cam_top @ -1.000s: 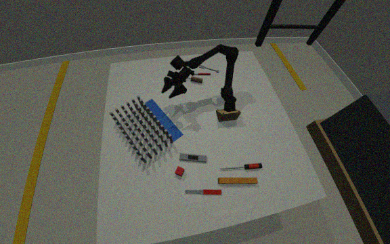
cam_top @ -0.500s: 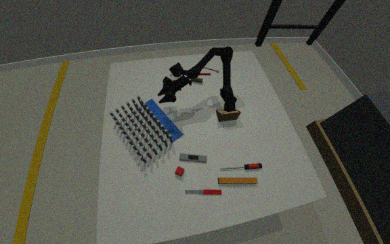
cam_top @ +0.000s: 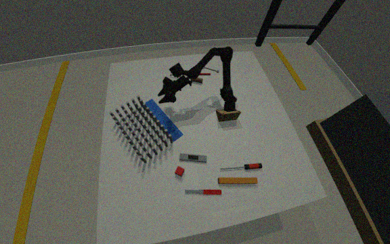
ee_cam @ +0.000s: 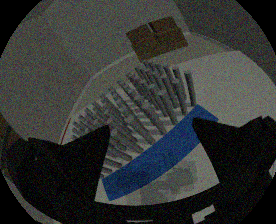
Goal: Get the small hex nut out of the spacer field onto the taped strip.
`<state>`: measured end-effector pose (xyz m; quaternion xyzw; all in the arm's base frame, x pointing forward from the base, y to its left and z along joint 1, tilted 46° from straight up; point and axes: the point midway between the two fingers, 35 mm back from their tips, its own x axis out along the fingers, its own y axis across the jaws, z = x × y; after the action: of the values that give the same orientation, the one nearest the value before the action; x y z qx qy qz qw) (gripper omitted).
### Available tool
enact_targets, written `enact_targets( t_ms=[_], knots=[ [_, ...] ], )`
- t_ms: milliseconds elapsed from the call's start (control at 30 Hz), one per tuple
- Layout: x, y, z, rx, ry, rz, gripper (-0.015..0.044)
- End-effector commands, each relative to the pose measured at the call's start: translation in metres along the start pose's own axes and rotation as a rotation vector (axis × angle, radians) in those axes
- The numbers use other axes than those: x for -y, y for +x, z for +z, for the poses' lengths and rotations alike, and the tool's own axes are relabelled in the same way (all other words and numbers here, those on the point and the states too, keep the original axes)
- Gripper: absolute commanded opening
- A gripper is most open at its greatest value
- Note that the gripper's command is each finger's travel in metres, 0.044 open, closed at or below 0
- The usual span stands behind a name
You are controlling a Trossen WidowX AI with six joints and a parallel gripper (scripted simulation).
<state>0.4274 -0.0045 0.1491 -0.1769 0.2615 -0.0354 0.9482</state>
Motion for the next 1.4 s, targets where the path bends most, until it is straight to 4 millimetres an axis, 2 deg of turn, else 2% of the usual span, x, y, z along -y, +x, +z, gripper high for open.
enact_targets(
  t_ms=[0, 400, 467, 667, 867, 1133, 1367],
  knots=[
    [0.000, 0.000, 0.000, -0.001, 0.003, -0.003, 0.0440],
    [0.000, 0.000, 0.000, -0.001, 0.003, -0.003, 0.0440],
    [0.007, -0.004, 0.001, -0.006, 0.072, -0.018, 0.0440],
    [0.064, -0.044, 0.005, -0.009, 0.678, -0.166, 0.0440],
    [0.114, -0.096, 0.001, 0.075, 1.296, -0.326, 0.0440],
    [0.146, -0.145, -0.008, 0.217, 1.783, -0.446, 0.0440],
    [0.168, -0.193, -0.020, 0.408, 2.201, -0.531, 0.0440]
  ],
)
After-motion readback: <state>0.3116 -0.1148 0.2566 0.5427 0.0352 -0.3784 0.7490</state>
